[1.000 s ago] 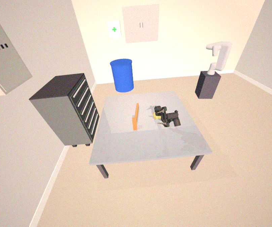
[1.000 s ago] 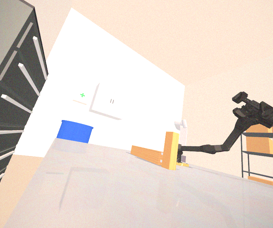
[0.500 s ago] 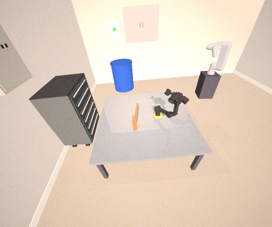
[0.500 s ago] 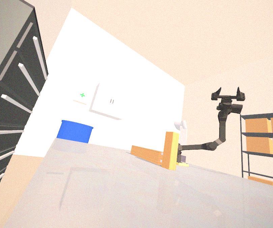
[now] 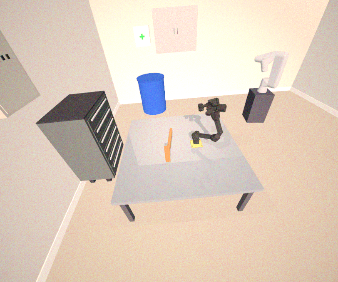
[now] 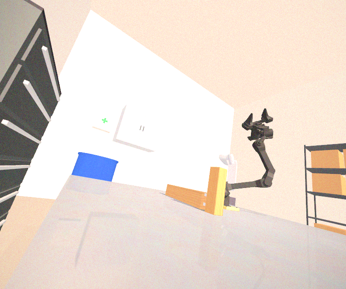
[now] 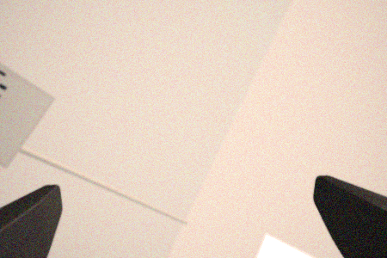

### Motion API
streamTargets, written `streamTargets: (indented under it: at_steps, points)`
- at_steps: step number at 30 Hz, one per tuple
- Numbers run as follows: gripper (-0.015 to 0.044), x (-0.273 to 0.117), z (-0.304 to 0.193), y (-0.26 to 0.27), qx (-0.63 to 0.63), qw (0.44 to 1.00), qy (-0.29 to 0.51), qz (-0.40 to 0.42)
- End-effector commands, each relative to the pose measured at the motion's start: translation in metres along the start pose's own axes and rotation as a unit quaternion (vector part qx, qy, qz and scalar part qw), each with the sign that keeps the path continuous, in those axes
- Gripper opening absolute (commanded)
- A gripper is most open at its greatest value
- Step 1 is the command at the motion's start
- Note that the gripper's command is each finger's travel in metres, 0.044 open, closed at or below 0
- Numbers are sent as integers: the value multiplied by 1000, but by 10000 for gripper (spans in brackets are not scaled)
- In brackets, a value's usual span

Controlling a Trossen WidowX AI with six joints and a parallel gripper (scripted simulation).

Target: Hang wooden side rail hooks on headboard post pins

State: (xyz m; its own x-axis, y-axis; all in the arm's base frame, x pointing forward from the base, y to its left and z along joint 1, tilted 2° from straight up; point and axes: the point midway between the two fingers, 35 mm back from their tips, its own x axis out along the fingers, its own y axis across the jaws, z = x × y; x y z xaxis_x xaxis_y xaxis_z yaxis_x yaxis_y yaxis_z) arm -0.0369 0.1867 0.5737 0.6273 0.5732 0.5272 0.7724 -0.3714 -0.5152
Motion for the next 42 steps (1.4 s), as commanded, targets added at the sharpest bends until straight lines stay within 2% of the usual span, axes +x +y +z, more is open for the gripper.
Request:
streamTargets:
  at_steps: [1, 10, 15, 22, 33, 42]
  points:
    - [440, -4, -35, 41, 129, 991, 17, -3]
    - [440, -4, -64, 146, 404, 914, 37, 8]
    - [440, 0, -53, 207, 532, 845, 43, 32]
    - [440, 3, -27, 257, 624, 777, 47, 67]
    - [440, -7, 84, 361, 800, 568, 62, 186]
    - [440, -54, 200, 412, 862, 392, 90, 308]
